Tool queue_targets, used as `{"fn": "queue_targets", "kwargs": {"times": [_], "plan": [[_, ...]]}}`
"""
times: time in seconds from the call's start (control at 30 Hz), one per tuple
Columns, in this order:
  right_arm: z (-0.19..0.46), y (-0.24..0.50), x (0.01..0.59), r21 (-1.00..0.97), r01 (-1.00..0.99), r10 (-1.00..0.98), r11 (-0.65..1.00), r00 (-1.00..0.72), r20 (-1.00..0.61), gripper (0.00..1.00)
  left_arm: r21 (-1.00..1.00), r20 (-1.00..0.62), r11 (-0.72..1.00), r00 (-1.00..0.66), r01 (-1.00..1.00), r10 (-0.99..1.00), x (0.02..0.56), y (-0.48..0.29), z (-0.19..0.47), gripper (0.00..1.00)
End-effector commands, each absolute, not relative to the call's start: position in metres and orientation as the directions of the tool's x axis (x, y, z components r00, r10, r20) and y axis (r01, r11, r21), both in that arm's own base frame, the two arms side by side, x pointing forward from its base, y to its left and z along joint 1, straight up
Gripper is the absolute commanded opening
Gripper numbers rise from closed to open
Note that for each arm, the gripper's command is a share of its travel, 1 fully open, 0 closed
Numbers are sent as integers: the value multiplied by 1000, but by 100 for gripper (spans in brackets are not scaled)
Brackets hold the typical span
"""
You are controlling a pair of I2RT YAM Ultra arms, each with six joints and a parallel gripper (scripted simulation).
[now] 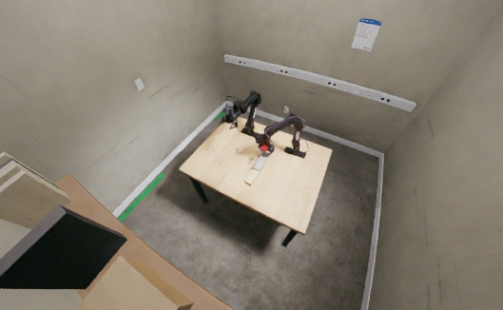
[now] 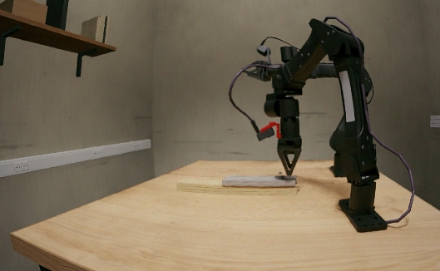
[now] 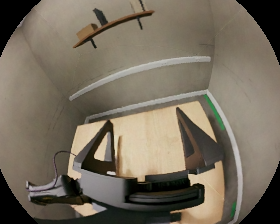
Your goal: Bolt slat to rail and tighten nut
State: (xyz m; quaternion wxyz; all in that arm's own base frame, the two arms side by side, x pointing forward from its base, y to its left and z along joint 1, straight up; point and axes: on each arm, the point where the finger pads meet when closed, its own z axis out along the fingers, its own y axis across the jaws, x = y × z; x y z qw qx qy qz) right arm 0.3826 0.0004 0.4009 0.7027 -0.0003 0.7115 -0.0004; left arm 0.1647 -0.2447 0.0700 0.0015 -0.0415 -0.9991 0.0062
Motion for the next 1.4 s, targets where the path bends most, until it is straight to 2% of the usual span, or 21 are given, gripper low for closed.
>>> {"fn": "queue_targets", "kwargs": {"times": [0.0,0.8,1.3,1.37], "plan": [[412,1,381,0,0,0,1000,12,-1000,100,-8,-18,996,-996,86,86,164,-243,88,100],[412,1,381,0,0,0,1000,12,-1000,100,-8,-6,996,-996,84,84,164,-243,82,100],[412,1,381,0,0,0,1000,12,-1000,100,-248,-313,963,-950,103,21,262,-236,133,100],[412,1,381,0,0,0,1000,12,-1000,100,-248,-313,963,-950,103,21,262,-236,133,100]]}}
